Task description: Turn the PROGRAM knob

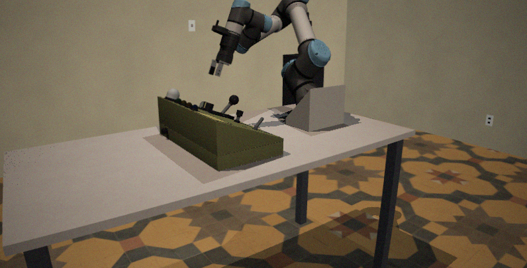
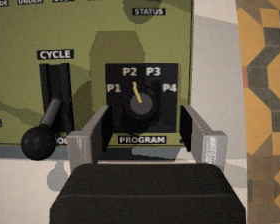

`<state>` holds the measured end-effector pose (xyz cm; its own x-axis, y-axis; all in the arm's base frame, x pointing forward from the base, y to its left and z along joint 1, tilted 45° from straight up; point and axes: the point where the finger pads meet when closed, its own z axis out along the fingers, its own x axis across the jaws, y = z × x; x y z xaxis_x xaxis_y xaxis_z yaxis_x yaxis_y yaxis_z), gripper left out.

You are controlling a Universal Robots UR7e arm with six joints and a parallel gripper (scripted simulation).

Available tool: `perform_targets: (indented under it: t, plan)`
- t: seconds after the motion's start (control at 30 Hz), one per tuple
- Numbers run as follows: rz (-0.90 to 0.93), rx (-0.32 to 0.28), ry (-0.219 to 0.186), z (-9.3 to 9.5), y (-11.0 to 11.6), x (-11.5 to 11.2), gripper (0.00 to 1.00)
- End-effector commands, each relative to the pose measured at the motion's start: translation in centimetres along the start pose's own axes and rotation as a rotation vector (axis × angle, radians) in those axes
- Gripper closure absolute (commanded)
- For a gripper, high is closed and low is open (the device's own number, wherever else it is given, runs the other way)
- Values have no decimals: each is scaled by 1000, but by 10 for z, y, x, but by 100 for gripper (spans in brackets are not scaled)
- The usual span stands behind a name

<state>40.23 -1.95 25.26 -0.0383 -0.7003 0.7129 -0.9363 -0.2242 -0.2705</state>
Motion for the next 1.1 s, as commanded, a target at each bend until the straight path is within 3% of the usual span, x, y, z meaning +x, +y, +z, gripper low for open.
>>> perform_targets:
  t: [0.0,0.93,1.07]
  plan:
    - [0,1,0,0,0,0,0]
    - [0,1,0,0,1,0,0]
    - [0,1,0,0,11,-4,0]
